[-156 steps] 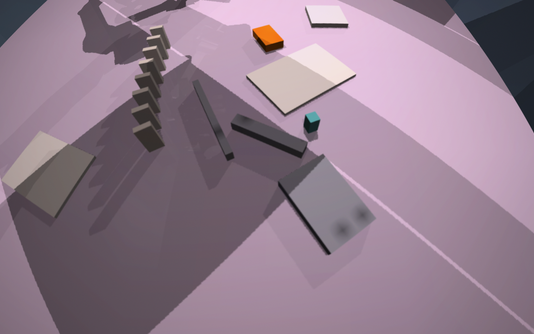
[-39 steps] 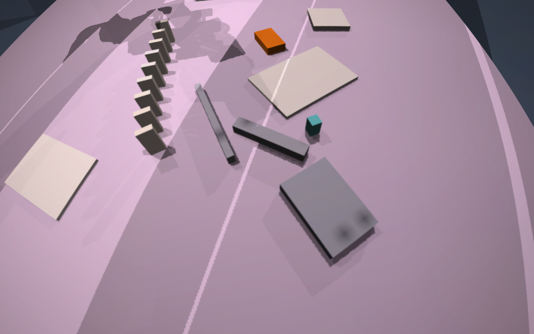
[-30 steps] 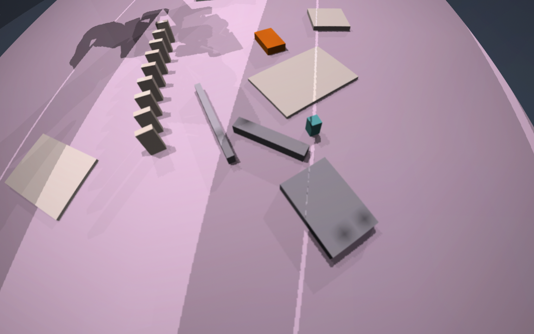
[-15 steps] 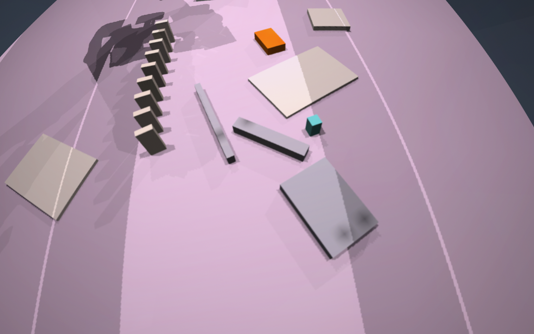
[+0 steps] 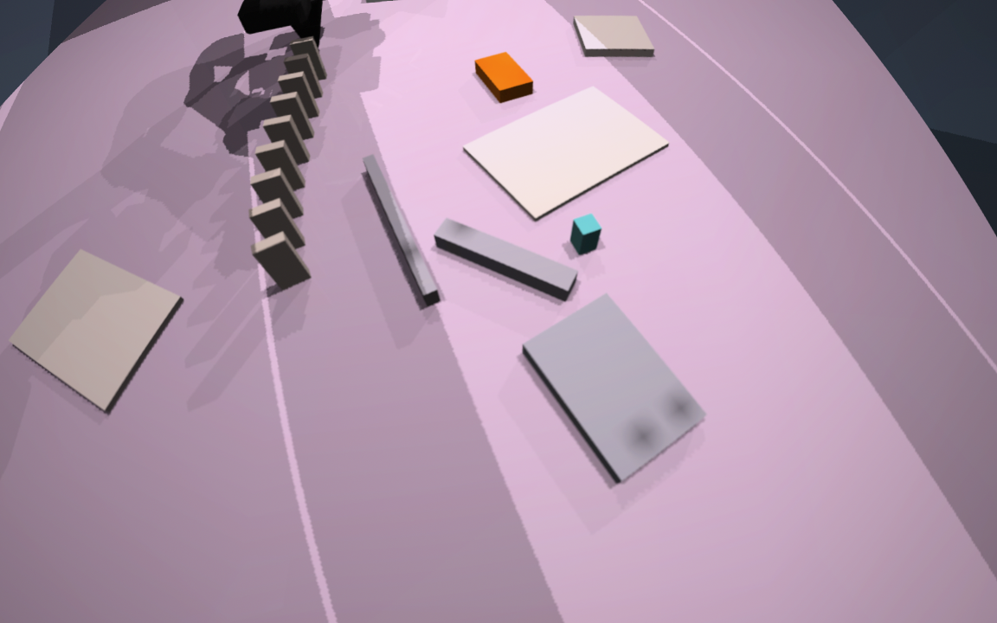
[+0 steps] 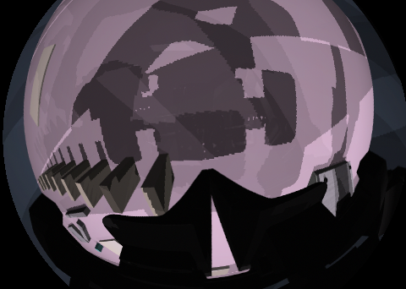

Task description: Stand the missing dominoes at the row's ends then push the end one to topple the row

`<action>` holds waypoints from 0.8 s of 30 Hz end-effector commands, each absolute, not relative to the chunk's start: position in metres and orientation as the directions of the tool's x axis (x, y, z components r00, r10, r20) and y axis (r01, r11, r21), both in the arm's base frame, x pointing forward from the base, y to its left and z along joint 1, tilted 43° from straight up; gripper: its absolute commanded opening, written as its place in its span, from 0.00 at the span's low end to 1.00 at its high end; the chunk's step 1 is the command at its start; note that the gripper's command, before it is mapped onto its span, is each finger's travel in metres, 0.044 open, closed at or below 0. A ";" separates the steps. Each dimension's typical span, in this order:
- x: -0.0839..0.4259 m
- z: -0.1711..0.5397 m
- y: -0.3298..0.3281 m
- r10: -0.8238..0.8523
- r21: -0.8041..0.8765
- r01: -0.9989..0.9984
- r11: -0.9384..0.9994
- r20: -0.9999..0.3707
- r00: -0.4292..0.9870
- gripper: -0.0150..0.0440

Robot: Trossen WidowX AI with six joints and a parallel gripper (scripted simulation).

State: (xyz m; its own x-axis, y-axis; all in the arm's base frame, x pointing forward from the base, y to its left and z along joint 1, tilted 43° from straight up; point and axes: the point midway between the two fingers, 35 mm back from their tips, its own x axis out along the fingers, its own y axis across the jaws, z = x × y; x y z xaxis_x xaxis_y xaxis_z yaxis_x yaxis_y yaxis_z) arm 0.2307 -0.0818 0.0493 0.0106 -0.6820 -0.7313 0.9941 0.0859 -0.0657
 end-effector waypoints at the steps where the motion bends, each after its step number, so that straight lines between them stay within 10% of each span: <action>1: 0.234 0.047 -0.084 -0.685 -0.071 0.993 0.090 -0.729 0.010 0.25; 24: 0.285 0.069 -0.064 -0.693 0.021 0.988 0.150 -0.711 0.121 0.25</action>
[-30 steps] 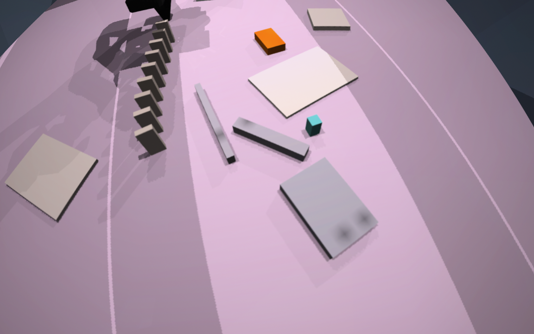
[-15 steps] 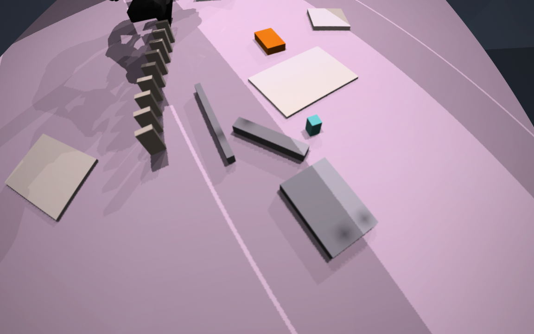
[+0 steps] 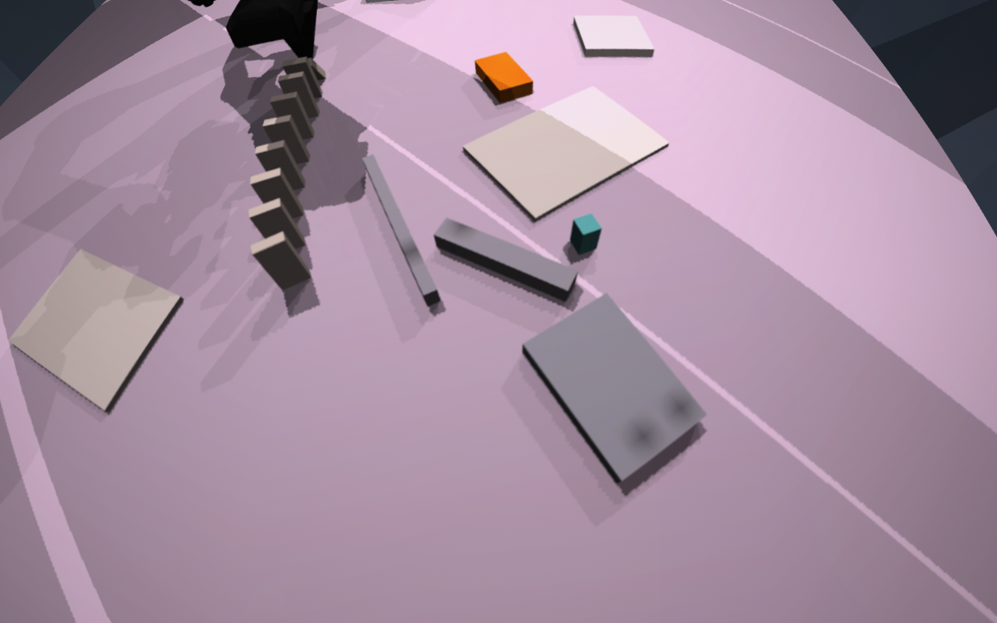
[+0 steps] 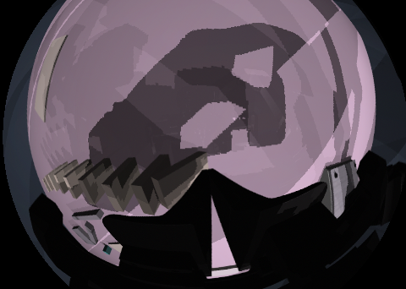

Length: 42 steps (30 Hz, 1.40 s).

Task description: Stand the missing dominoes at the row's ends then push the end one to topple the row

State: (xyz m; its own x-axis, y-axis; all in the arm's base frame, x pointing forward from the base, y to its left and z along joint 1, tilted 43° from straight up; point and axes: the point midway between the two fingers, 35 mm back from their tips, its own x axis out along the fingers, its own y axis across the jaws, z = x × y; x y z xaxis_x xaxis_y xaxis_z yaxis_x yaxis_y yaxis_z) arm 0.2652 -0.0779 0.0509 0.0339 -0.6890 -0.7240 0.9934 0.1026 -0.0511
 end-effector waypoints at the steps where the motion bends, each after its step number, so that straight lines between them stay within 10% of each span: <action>1: 0.285 0.072 -0.061 -0.689 0.008 0.988 0.152 -0.716 0.112 0.25; 42: 0.285 0.088 -0.038 -0.683 -0.068 0.994 0.090 -0.731 0.011 0.25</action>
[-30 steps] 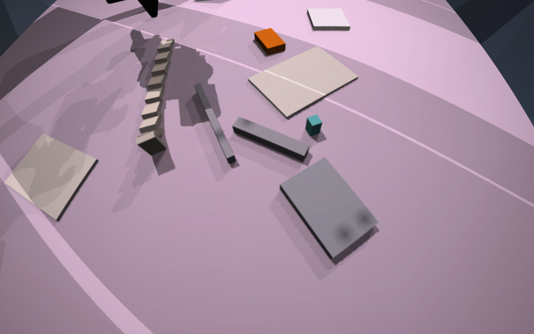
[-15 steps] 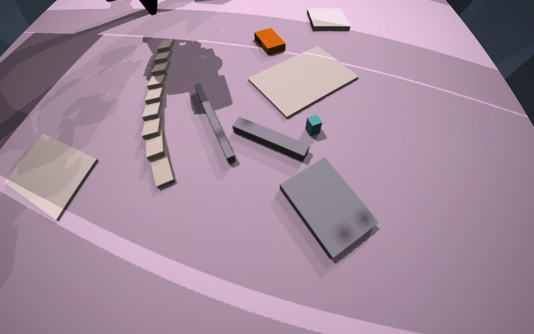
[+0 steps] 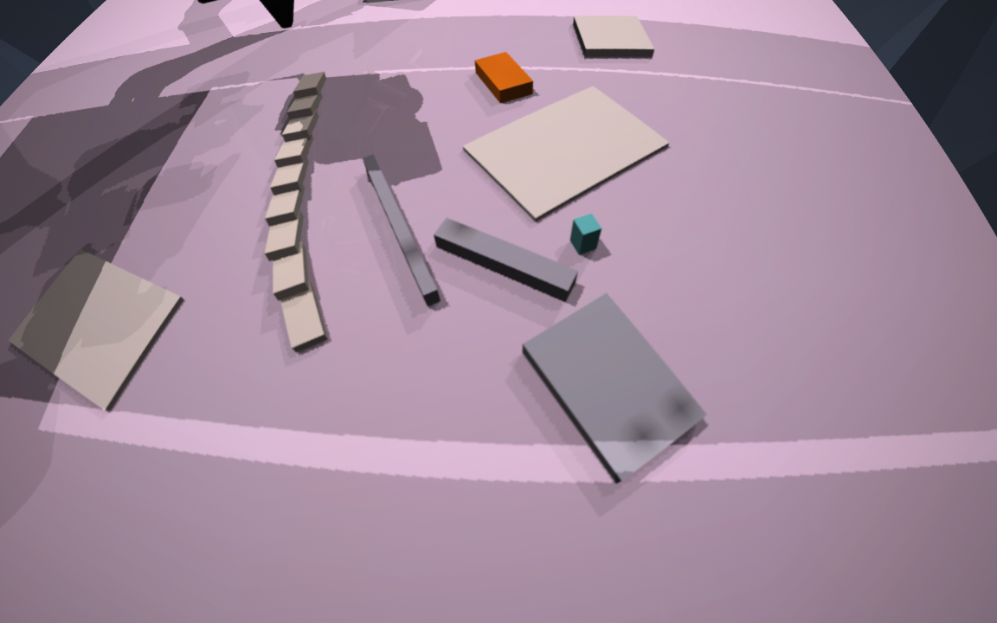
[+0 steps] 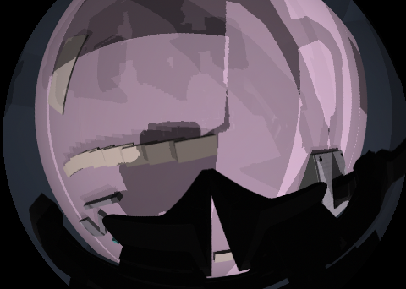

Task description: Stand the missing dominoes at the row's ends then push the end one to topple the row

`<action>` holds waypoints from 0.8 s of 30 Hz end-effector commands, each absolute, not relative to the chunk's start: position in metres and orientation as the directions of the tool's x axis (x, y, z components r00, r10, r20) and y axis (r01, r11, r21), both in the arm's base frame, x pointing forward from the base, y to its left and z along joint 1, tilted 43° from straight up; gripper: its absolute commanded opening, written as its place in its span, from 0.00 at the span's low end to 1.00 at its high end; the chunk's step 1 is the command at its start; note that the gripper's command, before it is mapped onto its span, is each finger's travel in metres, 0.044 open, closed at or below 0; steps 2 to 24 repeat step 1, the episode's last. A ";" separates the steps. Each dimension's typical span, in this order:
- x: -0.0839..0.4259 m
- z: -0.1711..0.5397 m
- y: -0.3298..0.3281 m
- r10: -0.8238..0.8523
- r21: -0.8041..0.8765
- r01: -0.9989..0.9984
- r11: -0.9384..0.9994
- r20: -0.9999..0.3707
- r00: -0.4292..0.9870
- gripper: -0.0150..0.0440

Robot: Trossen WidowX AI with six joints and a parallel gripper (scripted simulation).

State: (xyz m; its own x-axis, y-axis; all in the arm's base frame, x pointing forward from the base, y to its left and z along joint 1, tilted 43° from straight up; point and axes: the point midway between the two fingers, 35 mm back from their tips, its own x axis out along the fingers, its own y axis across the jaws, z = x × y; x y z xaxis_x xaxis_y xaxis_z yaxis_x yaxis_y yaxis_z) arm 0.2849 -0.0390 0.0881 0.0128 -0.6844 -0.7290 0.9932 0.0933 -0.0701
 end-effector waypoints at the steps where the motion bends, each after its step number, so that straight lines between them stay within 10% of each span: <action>1: 0.285 0.088 -0.038 -0.683 -0.068 0.994 0.090 -0.731 0.011 0.25; 24: 0.285 0.088 -0.038 -0.683 -0.068 0.994 0.090 -0.731 0.011 0.25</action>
